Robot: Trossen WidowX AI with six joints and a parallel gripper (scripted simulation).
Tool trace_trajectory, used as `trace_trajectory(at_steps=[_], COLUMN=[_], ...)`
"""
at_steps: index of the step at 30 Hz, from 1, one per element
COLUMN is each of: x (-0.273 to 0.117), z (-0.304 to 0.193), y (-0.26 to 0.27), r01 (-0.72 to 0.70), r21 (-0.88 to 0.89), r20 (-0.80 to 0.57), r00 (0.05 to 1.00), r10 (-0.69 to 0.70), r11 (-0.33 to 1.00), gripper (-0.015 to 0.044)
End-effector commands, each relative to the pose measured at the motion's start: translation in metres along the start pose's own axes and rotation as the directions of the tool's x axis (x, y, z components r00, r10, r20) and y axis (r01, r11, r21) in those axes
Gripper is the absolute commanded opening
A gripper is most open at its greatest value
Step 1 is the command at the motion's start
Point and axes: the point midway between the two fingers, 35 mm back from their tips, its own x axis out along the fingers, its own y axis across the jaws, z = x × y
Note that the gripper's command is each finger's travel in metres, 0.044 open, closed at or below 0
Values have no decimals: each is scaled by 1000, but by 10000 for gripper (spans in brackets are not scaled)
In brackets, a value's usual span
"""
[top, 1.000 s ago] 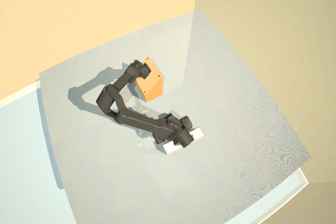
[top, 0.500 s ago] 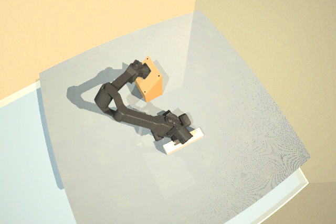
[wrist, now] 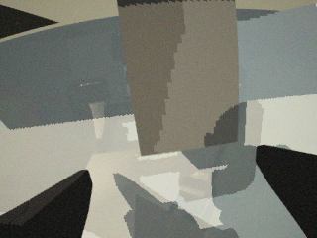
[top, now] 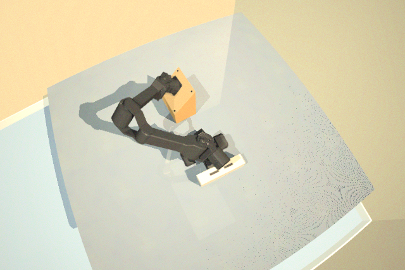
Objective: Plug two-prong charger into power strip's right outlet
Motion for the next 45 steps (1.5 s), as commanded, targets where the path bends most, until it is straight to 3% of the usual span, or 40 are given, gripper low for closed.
trace_trajectory(at_steps=[1, 14, 18, 24, 45], x=[0, 0, -27, -76, -77], z=[-4, -14, -4, -1, -1], y=[0, 0, 4, 1, 1], r01=[3, 0, -4, 3, 3], r21=[5, -1, -10, 0, 1], r20=[2, 11, 240, 562, 571], r00=[1000, 1000, 971, 827, 821], r10=[-3, 0, 6, -3, -3], r11=[1000, 1000, 1000, 1000, 1000], gripper=[440, 440, 440, 440, 440])
